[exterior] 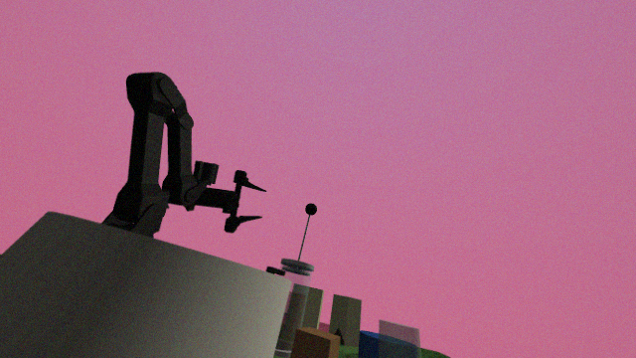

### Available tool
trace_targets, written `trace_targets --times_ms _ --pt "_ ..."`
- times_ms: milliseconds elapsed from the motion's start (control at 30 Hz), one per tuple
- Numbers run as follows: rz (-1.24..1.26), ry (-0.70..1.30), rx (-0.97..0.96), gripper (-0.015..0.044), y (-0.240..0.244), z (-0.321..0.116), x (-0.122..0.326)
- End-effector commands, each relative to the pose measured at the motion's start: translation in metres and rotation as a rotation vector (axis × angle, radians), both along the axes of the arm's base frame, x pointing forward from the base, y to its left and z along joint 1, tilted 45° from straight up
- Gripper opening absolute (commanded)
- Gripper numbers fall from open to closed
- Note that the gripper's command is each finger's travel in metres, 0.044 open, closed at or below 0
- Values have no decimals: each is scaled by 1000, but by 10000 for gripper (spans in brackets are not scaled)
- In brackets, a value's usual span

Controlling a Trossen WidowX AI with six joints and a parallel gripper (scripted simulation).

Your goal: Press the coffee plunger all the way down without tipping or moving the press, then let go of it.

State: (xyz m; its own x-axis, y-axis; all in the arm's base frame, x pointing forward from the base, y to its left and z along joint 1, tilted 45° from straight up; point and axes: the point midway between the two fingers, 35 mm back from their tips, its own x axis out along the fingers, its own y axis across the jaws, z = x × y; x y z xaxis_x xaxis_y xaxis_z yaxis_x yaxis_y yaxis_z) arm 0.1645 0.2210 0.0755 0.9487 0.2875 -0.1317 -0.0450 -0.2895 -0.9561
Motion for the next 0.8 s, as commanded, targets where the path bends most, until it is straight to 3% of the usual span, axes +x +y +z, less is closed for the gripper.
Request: trace_targets --times_ms 0,200,433,767 --pt "-2 2 3 426 1 0 1" --pt "-69 77 94 440 19 -3 19" --pt "-299 234 369 440 44 8 71" --pt "-650 324 709 440 29 53 122"
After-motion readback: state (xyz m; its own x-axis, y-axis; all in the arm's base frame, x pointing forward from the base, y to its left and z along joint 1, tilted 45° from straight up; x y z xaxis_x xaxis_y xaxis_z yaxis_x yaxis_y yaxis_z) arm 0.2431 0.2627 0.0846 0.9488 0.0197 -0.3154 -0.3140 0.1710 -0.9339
